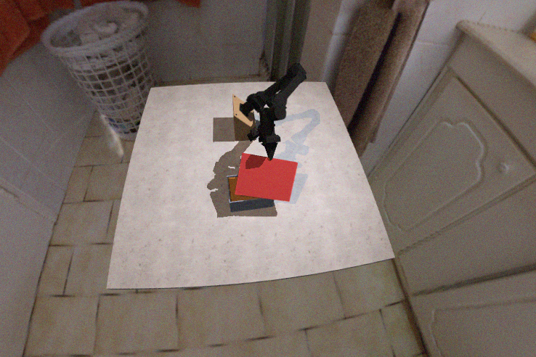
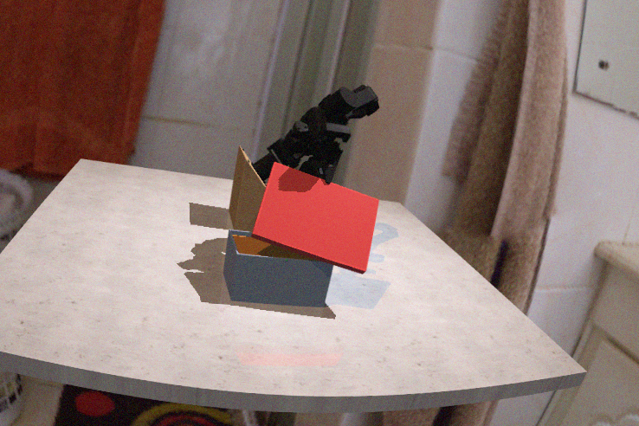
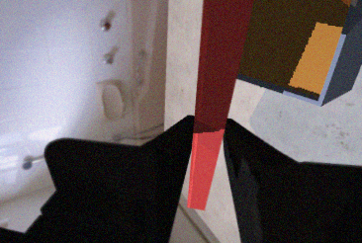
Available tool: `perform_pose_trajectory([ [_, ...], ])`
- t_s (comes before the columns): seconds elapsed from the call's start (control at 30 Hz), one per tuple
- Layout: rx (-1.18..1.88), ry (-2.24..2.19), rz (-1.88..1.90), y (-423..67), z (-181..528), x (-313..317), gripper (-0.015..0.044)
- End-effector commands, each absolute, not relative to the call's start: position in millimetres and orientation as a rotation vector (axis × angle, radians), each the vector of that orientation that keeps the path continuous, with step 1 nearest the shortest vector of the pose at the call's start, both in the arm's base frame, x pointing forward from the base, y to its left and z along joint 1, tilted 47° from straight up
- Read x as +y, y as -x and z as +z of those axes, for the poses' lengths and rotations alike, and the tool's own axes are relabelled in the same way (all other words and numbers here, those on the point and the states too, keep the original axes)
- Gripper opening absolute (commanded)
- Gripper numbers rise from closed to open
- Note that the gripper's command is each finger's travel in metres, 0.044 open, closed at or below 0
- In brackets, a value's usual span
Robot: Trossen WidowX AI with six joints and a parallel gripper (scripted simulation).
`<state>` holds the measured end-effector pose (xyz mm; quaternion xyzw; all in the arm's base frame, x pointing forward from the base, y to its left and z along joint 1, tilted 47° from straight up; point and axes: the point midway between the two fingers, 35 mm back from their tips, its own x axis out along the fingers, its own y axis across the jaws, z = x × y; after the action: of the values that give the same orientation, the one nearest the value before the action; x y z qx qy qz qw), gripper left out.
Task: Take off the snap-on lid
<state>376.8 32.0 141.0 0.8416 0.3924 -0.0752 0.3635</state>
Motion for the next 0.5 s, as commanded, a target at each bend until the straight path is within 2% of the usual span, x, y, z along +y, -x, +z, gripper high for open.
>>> perform_pose_trajectory([
  [0.0,0.997,-2.168,-0.197,-375.6,148.2,36.2,0.0],
  [0.47,0.998,-2.169,-0.197,-369.8,168.5,54.8,0.0],
])
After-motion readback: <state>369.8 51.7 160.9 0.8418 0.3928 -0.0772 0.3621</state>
